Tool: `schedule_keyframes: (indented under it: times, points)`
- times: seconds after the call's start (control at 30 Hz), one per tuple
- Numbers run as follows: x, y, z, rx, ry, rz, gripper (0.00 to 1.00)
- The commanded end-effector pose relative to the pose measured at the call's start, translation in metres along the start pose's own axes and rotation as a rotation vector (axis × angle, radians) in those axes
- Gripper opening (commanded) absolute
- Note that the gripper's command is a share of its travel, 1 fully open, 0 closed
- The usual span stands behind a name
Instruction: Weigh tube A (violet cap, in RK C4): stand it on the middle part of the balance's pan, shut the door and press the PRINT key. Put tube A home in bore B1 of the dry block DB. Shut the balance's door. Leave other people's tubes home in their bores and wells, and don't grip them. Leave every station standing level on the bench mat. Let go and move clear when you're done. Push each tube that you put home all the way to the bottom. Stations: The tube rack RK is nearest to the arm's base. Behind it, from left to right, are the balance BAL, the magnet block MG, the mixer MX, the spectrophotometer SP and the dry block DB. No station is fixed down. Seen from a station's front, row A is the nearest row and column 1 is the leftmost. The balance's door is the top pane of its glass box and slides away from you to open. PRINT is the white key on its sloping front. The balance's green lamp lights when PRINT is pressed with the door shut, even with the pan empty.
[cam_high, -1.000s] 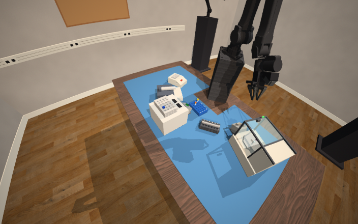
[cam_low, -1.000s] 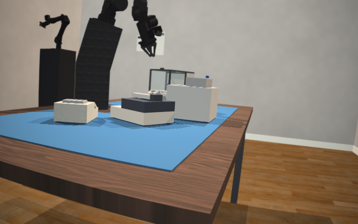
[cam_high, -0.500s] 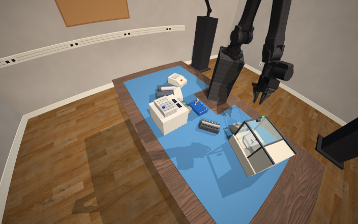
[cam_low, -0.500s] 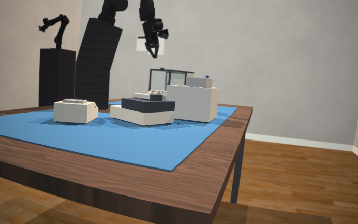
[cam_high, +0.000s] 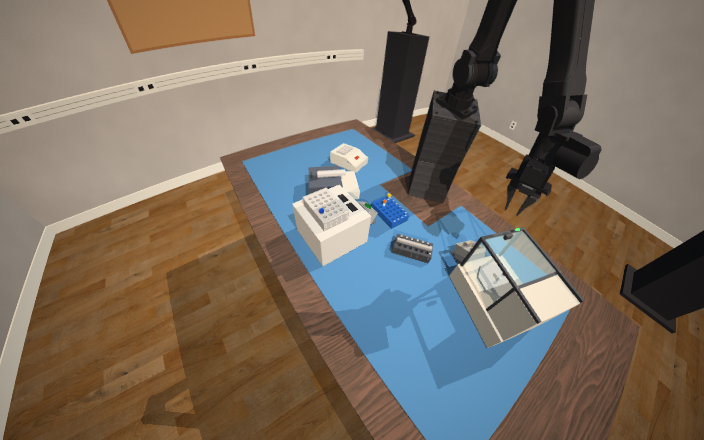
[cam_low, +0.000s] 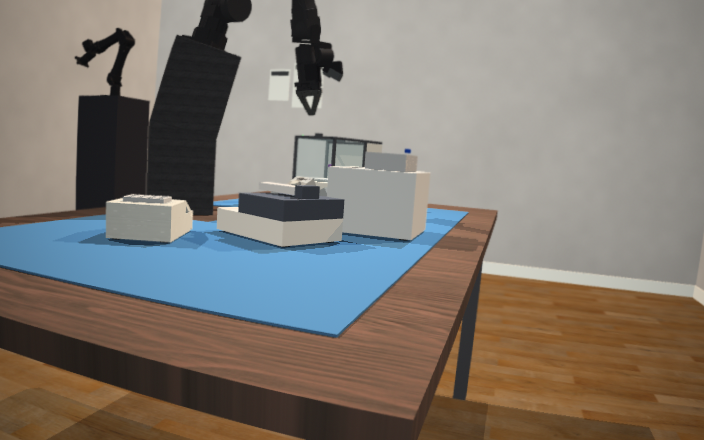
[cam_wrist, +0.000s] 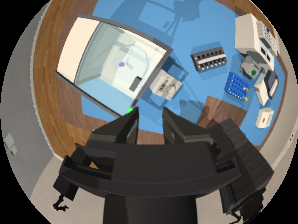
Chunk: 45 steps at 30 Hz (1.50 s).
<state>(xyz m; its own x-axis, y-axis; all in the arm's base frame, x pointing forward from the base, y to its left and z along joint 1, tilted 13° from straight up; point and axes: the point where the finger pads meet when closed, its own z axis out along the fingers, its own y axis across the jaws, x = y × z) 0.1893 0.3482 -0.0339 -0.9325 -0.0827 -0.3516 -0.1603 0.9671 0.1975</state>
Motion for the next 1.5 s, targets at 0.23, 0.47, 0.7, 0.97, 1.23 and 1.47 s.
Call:
schedule_keyframes:
  times: [0.23, 0.47, 0.7, 0.97, 1.23, 1.47]
  points:
    - [-0.023, 0.026, 0.003, 0.079, 0.078, 0.402, 0.3]
    - [-0.032, 0.041, 0.006, 0.118, 0.122, 0.558, 0.3]
    - [-0.028, 0.041, 0.001, 0.11, 0.125, 0.561, 0.3]
    - [-0.022, 0.039, 0.011, 0.119, 0.128, 0.567, 0.3]
    - [-0.024, 0.033, 0.026, 0.123, 0.126, 0.58, 0.3]
    - [-0.023, 0.035, 0.035, 0.117, 0.126, 0.571, 0.3]
